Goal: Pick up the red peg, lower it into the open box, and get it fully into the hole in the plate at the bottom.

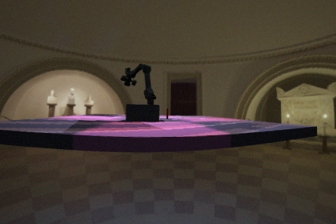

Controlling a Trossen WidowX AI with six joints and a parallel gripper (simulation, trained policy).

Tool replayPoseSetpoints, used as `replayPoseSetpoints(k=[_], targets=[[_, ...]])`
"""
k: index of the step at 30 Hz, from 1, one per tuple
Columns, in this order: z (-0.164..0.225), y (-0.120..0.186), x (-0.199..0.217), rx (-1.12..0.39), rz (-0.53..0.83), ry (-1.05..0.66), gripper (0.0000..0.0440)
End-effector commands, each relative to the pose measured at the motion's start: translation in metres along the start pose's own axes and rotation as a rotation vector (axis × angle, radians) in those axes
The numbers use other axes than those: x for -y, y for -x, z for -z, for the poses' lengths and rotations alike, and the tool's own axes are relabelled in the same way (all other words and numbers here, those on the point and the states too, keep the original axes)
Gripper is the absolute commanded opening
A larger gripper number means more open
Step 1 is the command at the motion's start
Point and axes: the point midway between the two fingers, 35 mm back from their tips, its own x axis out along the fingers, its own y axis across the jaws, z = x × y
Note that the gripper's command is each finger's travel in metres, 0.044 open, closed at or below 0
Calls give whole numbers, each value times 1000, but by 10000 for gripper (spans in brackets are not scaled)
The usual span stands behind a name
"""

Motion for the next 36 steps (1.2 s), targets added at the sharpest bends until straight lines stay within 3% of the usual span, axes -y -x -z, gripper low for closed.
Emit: replayPoseSetpoints(k=[1, 9, 19, 27, 36], targets=[[-49, 16, 16, 116, 22, -43, 440], [-146, 76, 48, 354, 37, -147, 440], [-244, 188, 70, 609, 3, -254, 440], [-291, 287, 72, 756, -23, -305, 440], [-316, 397, 59, 892, -44, -345, 440]])
